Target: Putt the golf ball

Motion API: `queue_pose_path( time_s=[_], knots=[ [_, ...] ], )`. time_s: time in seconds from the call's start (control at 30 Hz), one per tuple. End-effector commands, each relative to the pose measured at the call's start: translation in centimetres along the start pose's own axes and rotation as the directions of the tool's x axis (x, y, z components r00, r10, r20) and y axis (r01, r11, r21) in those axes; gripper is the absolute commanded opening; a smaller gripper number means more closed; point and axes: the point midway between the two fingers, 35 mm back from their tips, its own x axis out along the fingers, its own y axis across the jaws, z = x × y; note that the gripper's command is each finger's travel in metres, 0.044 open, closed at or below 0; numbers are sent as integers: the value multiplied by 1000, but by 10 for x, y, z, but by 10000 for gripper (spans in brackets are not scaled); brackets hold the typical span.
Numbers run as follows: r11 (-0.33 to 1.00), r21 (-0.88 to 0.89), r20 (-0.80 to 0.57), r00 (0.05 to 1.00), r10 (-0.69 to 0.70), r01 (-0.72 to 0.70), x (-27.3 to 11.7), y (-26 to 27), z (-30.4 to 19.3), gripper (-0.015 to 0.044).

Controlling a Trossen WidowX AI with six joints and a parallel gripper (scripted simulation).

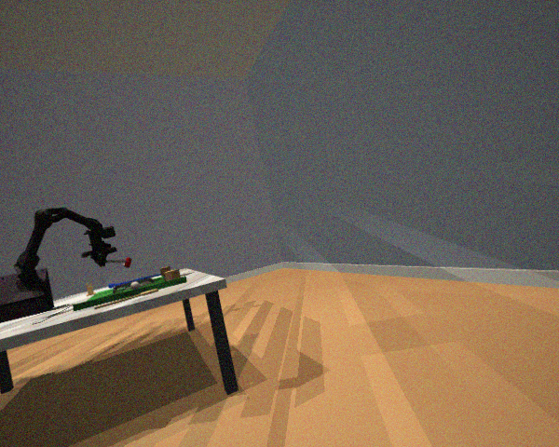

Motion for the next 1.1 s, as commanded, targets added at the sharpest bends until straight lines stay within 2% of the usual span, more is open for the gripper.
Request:
queue_pose_path(
  time_s=[0.0,0.5,1.07],
  knots=[
    [995,103,5,1000,-8,7,-4,-22,-21,0],
    [884,465,-31,999,-30,41,-9,-85,-122,0],
    [609,782,-133,990,-50,136,-21,-109,-252,0]
  ],
)
